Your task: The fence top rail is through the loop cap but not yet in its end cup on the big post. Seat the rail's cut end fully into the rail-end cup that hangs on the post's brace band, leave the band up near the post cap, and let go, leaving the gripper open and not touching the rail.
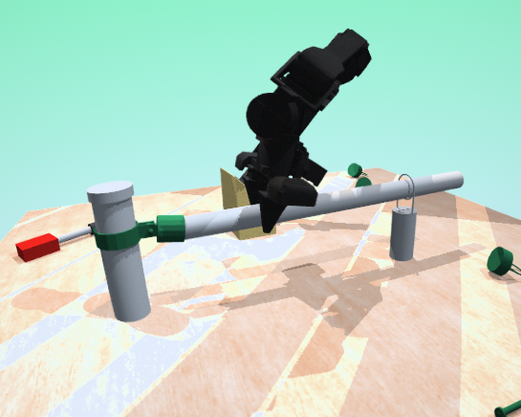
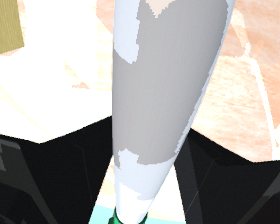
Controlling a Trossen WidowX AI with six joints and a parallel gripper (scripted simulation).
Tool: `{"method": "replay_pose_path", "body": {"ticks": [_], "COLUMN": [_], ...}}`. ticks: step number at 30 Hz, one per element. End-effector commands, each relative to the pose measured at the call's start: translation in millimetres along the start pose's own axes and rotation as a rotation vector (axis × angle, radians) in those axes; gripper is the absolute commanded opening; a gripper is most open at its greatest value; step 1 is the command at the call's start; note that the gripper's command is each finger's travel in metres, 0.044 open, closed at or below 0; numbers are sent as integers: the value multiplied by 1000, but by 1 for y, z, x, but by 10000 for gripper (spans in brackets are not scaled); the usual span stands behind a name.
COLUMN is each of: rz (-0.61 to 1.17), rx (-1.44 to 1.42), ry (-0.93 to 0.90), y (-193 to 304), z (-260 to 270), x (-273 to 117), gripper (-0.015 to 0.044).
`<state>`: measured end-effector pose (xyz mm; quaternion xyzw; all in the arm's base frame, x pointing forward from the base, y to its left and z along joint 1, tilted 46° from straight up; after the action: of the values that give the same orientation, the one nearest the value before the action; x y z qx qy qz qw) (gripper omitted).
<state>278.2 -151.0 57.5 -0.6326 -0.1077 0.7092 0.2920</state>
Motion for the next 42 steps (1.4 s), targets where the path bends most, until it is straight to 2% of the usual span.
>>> {"method": "replay_pose_path", "body": {"ticks": [1,42], "rz": [10,10], "rx": [1,-1], "ry": [9,2], "y": [4,1], "z": [0,0], "x": [-3,-3], "gripper": [0,0]}}
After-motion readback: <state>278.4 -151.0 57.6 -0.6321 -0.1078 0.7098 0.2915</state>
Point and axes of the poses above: the point midway between the two fingers, 35 mm back from their tips, its own x axis out along the fingers, its own z axis across the jaws, y = z × x, the point moved 8 cm from there along -x, back along the fingers, and after that the axes turned 13 degrees about x, right-handed, at the moved point
